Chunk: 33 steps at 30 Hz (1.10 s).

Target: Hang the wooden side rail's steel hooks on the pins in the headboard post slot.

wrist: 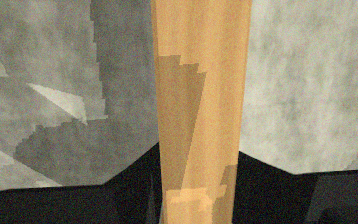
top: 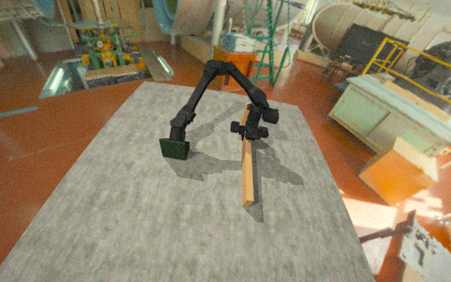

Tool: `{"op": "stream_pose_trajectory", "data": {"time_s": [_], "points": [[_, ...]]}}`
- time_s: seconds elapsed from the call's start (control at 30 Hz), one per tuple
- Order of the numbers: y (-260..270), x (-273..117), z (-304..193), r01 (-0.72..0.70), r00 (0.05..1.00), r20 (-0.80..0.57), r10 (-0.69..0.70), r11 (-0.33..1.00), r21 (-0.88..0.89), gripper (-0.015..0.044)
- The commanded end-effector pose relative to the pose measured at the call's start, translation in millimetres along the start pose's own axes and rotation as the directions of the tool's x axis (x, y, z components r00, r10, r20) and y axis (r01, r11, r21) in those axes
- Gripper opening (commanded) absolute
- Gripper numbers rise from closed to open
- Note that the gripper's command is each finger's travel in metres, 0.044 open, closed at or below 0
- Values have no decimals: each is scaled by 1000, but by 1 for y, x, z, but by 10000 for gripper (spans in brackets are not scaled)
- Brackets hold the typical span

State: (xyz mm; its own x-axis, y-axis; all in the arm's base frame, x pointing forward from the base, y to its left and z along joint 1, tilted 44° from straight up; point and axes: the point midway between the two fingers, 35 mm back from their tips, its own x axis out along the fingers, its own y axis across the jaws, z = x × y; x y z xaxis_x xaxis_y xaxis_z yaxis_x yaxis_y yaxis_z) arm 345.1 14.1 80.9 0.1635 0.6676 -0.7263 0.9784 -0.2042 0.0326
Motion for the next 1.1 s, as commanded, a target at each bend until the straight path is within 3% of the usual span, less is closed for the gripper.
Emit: {"op": "stream_pose_trajectory", "data": {"time_s": [0.0,0.37,0.77,0.9,1.07], "points": [[1,-1,-1,-9,1000,-7,9,1000,-3,0],[1,1,-1,-9,1000,-7,9,1000,-3,0],[0,0,0,-2,1000,0,2,1000,2,315],[0,-20,1,-5,1000,-2,5,1000,0,420],[-1,-39,1,-8,1000,-5,8,1000,-2,440]]}}
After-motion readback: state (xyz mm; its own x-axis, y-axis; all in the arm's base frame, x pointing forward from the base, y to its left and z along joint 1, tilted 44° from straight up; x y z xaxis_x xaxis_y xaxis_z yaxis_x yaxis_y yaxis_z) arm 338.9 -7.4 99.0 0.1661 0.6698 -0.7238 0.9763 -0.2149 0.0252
